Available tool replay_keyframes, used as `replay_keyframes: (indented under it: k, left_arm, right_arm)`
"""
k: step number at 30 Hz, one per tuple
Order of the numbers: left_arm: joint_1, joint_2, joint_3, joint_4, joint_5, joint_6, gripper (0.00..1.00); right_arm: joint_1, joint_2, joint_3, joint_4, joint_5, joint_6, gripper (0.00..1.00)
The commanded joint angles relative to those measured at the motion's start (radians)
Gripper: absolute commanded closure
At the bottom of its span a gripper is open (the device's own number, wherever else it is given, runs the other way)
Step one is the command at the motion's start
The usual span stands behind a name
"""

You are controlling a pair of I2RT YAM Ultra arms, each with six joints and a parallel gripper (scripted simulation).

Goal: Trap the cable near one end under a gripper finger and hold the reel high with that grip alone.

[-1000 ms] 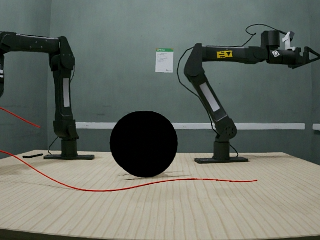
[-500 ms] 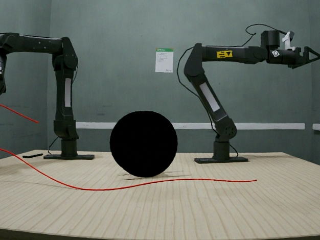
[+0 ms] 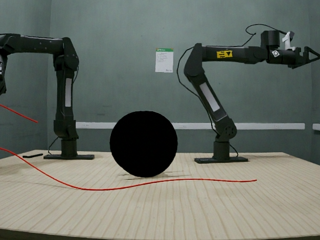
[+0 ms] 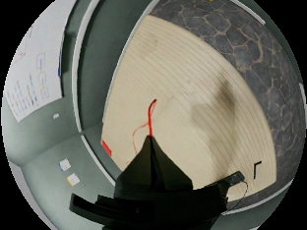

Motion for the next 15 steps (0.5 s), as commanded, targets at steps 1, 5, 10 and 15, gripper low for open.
replay_keyframes:
  k: [1, 5, 10, 15]
  left_arm:
    - [-0.003, 0.015, -0.011, 0.002, -0.006, 0.01, 0.0]
    - [-0.003, 0.015, -0.011, 0.002, -0.006, 0.01, 0.0]
    - [-0.003, 0.015, -0.011, 0.002, -0.006, 0.01, 0.0]
    - [-0.003, 0.015, -0.011, 0.002, -0.006, 0.01, 0.0]
  right_arm:
    - [0.0, -0.033, -0.009, 0.011, -0.013, 0.006, 1.0]
    - [0.019, -0.038, -0.031, 0.025, 0.002, 0.017, 1.0]
    - [0.036, -0.046, -0.037, 0.034, 0.014, 0.035, 1.0]
    - [0.087, -0.075, -0.066, 0.058, 0.035, 0.088, 1.0]
